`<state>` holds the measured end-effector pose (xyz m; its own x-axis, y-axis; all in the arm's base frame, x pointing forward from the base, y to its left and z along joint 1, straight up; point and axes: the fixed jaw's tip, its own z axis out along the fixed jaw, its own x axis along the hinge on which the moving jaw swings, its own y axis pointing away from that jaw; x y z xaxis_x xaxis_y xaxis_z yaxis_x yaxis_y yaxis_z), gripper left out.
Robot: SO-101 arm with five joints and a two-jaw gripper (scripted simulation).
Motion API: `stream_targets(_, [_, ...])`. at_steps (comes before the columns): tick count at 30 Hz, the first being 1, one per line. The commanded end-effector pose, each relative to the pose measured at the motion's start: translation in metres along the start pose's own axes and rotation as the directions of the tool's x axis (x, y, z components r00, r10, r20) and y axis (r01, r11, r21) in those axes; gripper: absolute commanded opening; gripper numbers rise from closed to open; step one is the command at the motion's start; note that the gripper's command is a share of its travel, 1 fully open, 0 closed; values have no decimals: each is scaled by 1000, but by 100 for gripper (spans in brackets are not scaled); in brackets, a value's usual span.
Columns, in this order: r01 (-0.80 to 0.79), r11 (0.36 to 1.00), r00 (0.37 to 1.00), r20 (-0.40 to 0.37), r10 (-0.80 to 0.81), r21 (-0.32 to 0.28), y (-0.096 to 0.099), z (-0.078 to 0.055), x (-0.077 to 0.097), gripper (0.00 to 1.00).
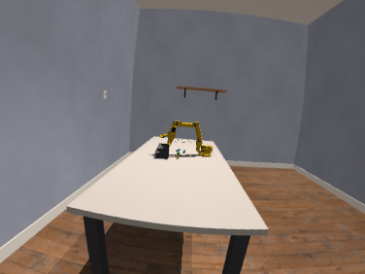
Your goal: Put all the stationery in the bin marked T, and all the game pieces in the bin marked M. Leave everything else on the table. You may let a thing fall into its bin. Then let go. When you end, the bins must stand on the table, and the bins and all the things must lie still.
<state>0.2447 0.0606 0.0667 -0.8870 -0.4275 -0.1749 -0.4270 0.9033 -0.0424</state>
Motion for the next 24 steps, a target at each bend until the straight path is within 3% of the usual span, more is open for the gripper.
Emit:
stream_targets(1, [144, 989, 989, 34, -145, 10, 4, -13, 7, 22])
stream_targets(11, [511, 858, 857, -46, -513, -49, 13, -12, 48, 22])
stream_targets(24, [669, 736, 734, -66, -676, -101, 17, -11, 70, 23])
